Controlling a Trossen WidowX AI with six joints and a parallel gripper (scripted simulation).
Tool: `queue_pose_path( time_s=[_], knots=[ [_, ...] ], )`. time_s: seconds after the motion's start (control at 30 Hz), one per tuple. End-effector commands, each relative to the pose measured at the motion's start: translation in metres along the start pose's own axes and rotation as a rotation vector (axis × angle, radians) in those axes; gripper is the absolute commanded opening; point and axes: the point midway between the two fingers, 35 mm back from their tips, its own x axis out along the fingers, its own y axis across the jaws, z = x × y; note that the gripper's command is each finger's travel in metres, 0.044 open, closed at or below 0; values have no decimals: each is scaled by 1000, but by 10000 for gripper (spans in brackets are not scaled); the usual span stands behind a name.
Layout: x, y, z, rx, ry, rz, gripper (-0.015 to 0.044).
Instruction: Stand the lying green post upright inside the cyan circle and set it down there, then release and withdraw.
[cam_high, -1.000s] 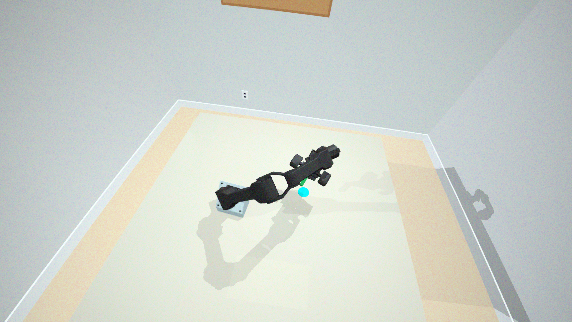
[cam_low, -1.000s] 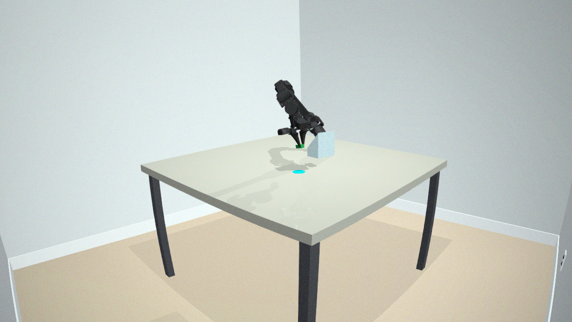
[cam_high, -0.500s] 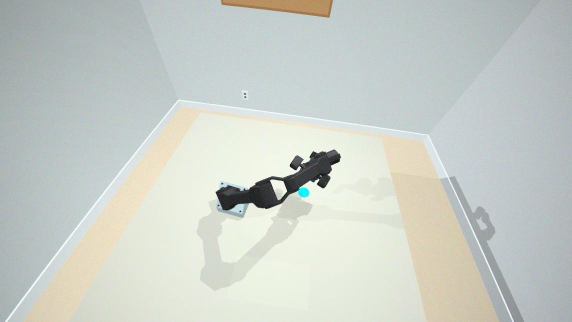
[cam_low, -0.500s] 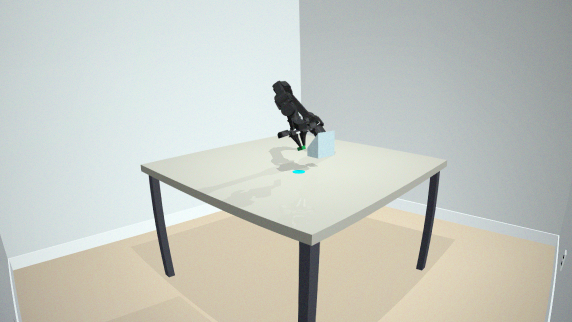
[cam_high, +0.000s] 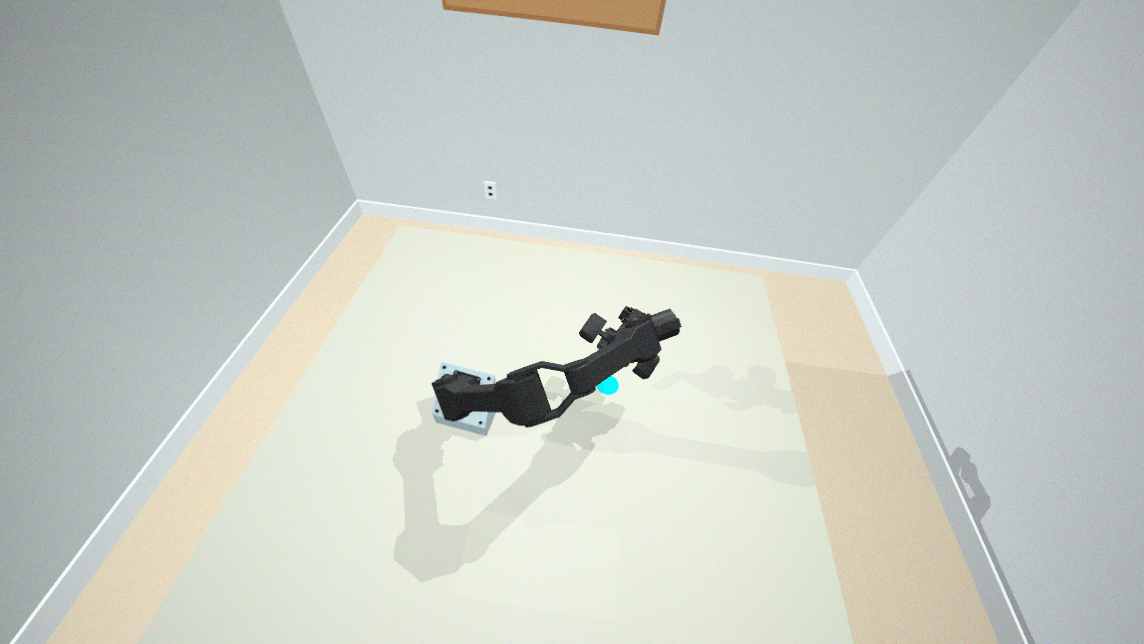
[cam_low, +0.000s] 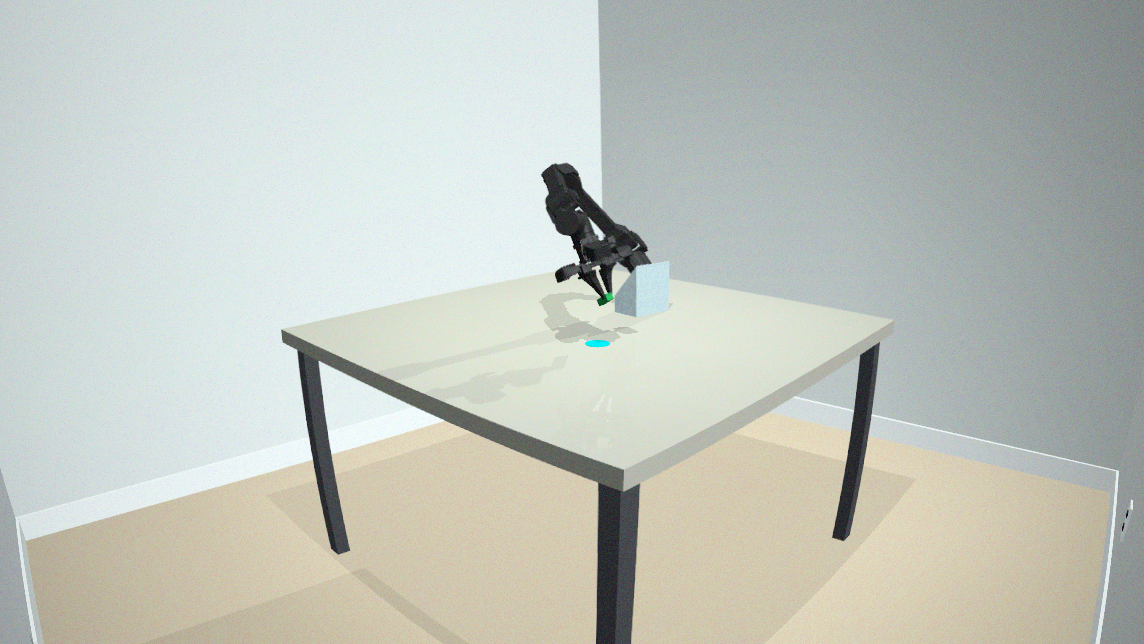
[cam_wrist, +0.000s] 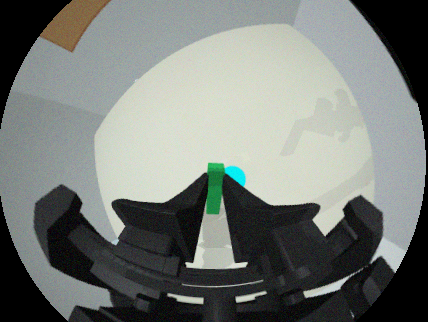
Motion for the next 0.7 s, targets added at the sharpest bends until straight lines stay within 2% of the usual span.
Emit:
queue_pose_path(
  time_s=[0.0,0.67],
  knots=[
    [2,1,0,-4,-32,16,23],
    [6,-1,0,-9,-178,56,23]
  ],
)
